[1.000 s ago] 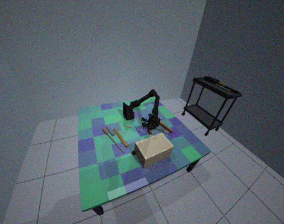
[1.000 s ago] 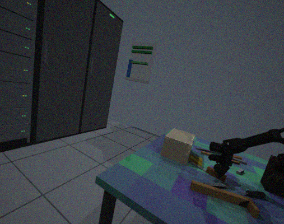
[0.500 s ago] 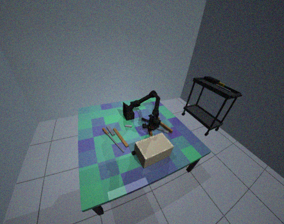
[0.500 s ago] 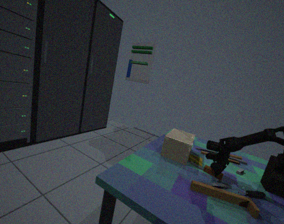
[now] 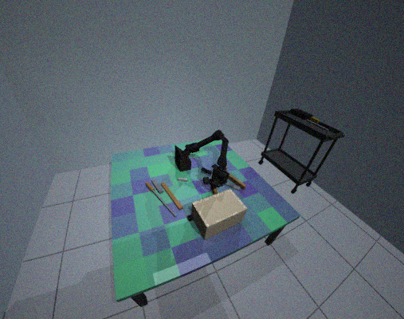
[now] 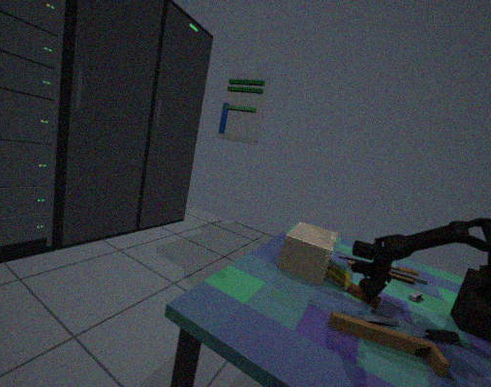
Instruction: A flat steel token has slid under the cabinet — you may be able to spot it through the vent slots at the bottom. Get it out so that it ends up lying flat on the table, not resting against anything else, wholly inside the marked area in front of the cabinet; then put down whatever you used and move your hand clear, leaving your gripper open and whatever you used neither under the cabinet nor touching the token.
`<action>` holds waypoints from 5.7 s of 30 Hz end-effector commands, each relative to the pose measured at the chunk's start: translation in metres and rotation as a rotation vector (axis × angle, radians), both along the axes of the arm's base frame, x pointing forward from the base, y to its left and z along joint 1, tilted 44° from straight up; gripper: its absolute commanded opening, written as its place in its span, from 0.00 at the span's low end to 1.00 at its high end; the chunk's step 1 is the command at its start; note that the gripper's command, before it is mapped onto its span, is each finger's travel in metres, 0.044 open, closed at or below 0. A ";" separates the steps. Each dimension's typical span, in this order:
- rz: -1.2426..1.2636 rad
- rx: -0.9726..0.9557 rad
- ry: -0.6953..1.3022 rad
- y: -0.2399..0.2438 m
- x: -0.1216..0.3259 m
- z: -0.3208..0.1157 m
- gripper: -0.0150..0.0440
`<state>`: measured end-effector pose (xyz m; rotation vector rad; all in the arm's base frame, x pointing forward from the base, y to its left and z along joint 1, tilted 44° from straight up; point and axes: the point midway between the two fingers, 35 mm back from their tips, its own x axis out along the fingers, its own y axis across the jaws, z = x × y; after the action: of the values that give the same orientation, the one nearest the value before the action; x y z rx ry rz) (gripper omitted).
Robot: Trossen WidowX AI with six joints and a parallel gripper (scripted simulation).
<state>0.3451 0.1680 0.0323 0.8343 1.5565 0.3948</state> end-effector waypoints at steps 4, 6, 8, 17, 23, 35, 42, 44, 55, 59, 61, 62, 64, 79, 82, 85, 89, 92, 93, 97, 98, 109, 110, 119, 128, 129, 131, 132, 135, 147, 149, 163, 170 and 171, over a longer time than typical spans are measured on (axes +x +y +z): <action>0.001 0.001 -0.003 -0.002 0.008 -0.001 0.25; 0.001 0.001 -0.003 -0.002 0.010 -0.002 0.25; 0.001 0.001 -0.003 -0.003 0.012 -0.002 0.25; 0.001 0.001 -0.004 -0.005 0.022 -0.003 0.25; 0.001 0.001 -0.004 -0.006 0.028 -0.004 0.25; 0.001 0.001 -0.005 -0.009 0.039 -0.006 0.25; 0.001 0.001 -0.005 -0.010 0.046 -0.008 0.25; 0.001 0.001 -0.005 -0.011 0.048 -0.008 0.25; 0.001 0.001 -0.006 -0.013 0.058 -0.010 0.25; 0.001 0.001 -0.006 -0.015 0.058 -0.012 0.25; 0.001 0.000 -0.006 -0.017 0.057 -0.015 0.25; 0.001 0.000 -0.006 -0.018 0.057 -0.016 0.25; 0.001 0.000 -0.006 -0.020 0.056 -0.019 0.25; 0.001 -0.001 -0.005 -0.033 0.051 -0.032 0.25; 0.001 -0.001 -0.005 -0.033 0.051 -0.032 0.25; 0.001 -0.001 -0.005 -0.033 0.050 -0.032 0.25; 0.001 -0.001 -0.005 -0.032 0.048 -0.031 0.25; 0.001 -0.001 -0.005 -0.031 0.045 -0.030 0.25; 0.001 -0.001 -0.005 -0.031 0.044 -0.030 0.25; 0.001 -0.001 -0.005 -0.030 0.040 -0.029 0.25; 0.001 -0.001 -0.004 -0.029 0.039 -0.029 0.25; 0.001 0.000 -0.004 -0.027 0.029 -0.027 0.25; 0.001 0.000 -0.004 -0.026 0.028 -0.026 0.25; 0.001 0.000 -0.003 -0.024 0.019 -0.025 0.25; 0.001 0.000 -0.003 -0.022 0.010 -0.023 0.25; 0.001 0.000 -0.002 -0.021 0.009 -0.023 0.25; 0.001 0.000 -0.002 -0.021 0.007 -0.022 0.25; 0.001 0.000 -0.002 -0.021 0.006 -0.022 0.25; 0.001 0.000 -0.002 -0.020 0.003 -0.021 0.25; 0.001 0.000 -0.001 -0.016 -0.010 -0.019 0.25; 0.001 0.000 -0.001 -0.016 -0.012 -0.018 0.25; 0.001 0.001 0.000 -0.012 -0.027 -0.015 0.25; 0.001 0.001 0.000 -0.010 -0.035 -0.013 0.25; 0.001 0.001 0.000 -0.010 -0.036 -0.013 0.25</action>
<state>0.3135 0.1568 0.0191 0.8347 1.5542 0.3984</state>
